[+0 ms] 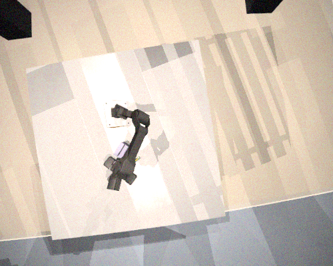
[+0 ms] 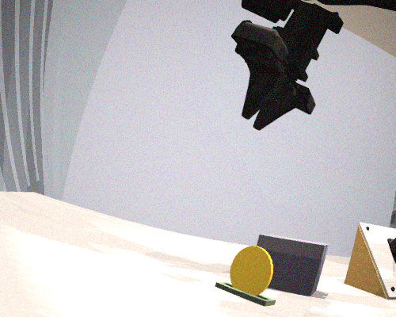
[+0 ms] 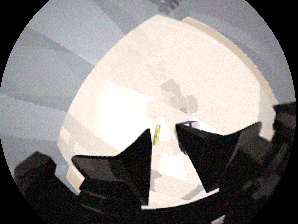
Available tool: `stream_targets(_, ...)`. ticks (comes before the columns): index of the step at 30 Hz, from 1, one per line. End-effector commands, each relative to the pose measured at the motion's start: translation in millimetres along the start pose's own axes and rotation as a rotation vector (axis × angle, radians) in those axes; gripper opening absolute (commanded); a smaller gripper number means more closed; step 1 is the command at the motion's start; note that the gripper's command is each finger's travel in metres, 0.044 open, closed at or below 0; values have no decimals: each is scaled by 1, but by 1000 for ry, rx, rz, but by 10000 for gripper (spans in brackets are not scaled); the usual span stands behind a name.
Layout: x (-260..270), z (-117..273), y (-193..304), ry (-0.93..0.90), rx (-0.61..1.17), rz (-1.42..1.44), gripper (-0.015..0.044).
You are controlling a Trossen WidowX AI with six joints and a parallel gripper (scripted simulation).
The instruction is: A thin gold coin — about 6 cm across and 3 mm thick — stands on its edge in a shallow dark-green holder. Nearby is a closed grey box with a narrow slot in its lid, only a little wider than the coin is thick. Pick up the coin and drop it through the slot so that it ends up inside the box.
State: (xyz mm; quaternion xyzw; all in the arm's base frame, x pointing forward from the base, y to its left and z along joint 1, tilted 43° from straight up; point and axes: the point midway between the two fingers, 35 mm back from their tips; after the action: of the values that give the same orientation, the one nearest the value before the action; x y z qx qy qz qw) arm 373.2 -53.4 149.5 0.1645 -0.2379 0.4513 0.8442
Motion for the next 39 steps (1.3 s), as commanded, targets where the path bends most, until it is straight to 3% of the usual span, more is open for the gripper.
stream_targets(1, 15, -51, 52, 20, 313, -240, 161)
stream_targets(15, 21, -60, 62, 36, 379, -297, 161)
stream_targets(20, 22, -91, 75, 35, 380, -297, 161)
stream_targets(39, 24, -115, 83, 35, 379, -297, 161)
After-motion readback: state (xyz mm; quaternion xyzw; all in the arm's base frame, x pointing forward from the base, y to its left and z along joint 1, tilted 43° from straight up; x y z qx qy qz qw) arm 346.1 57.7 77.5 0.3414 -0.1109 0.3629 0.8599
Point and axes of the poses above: the point midway between the two fingers, 35 mm back from their tips, its own z axis back along the fingers, its own x axis across the jaws, y = z × x, and after that the axes turned 11 degrees about z, right-handed
